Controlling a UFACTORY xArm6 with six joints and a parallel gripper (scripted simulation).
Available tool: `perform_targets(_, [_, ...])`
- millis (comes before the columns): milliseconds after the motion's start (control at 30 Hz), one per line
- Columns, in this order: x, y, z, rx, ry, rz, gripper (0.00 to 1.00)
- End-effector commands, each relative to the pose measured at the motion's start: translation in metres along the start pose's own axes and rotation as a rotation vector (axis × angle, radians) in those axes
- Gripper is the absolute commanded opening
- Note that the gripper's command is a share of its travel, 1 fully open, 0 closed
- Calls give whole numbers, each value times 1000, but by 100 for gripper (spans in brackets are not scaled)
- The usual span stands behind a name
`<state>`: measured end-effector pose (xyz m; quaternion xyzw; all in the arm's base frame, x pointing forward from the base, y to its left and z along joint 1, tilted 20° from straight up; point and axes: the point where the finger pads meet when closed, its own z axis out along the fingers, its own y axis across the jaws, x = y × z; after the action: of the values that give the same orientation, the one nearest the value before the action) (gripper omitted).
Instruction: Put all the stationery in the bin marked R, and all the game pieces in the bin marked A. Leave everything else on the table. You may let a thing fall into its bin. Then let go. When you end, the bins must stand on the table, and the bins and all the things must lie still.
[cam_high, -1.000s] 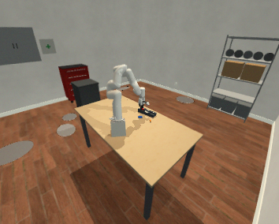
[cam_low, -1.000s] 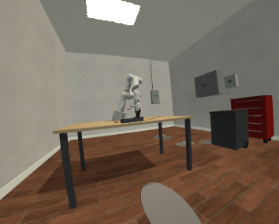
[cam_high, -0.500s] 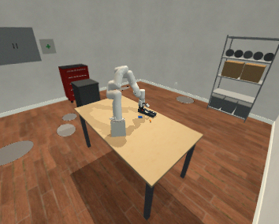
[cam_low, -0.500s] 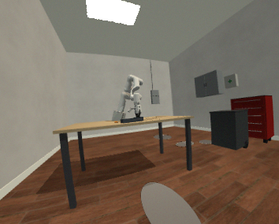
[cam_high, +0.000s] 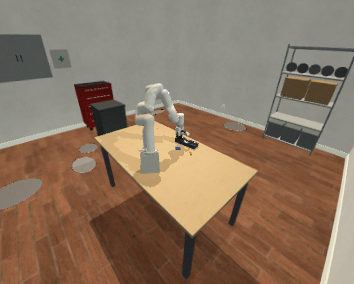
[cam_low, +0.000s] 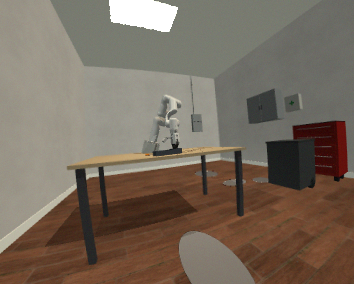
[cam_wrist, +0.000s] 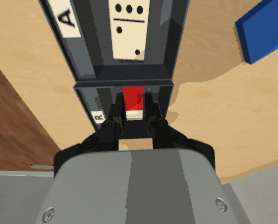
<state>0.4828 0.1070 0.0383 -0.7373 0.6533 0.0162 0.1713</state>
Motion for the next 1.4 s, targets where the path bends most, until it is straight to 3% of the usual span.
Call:
perform_targets(0, [0, -1, -1, 3, 0, 0, 29])
perform_targets(333, [0, -1, -1, 4, 0, 0, 29])
perform_targets(1067, [0, -1, -25, 3, 0, 0, 29])
perform_targets(1200, [0, -1, -30, 4, 0, 0, 29])
perform_targets(1367, [0, -1, -52, 4, 0, 0, 29])
